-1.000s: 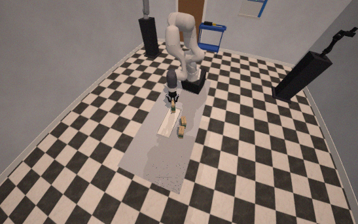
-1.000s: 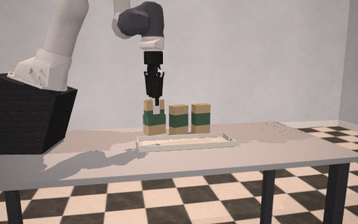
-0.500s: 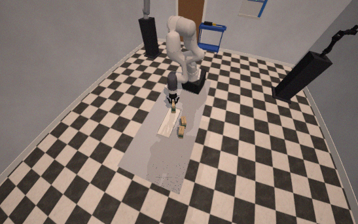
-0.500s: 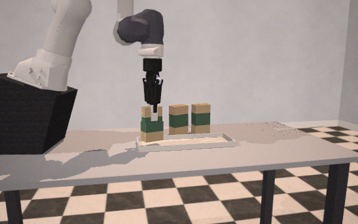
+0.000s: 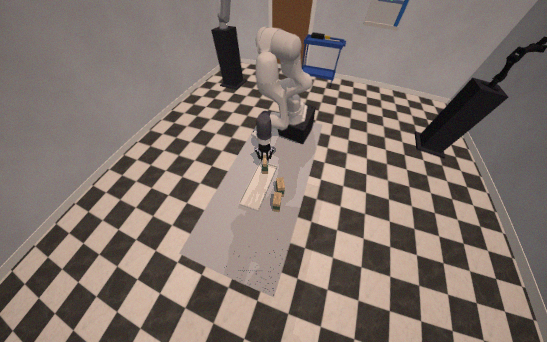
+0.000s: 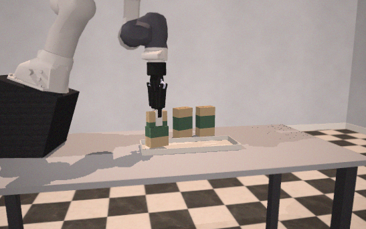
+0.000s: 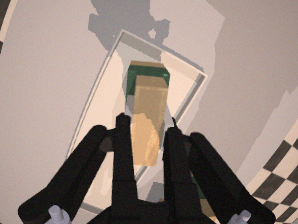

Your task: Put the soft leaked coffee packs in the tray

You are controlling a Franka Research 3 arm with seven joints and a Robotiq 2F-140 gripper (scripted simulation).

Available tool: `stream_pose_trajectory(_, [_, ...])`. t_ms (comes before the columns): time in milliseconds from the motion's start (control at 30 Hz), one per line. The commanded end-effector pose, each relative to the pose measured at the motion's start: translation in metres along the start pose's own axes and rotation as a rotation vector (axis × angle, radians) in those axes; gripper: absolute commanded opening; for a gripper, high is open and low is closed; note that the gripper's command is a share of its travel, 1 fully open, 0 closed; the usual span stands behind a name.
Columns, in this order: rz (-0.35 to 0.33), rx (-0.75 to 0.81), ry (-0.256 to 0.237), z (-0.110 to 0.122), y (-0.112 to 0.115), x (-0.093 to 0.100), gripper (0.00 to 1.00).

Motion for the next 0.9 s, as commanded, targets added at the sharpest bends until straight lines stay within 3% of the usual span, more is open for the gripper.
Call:
stream_pose_trajectory(0, [-0.012,0.031,0.021,-0.0041,0.0040,-0.0016,0.23])
stream_pose_trajectory(867, [-0.013,0.031,0.023,-0.0022,0.0036,-0.0092,0.23])
Point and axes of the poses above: the point where the finger pads meet when closed, its own x axis back along the fingers, its own z axis across the jaws, y = z × x, the point moved 7 cm from there along x, back along the fingers, and after that the axes turned 14 degrees about -x, right-handed, at the moved point
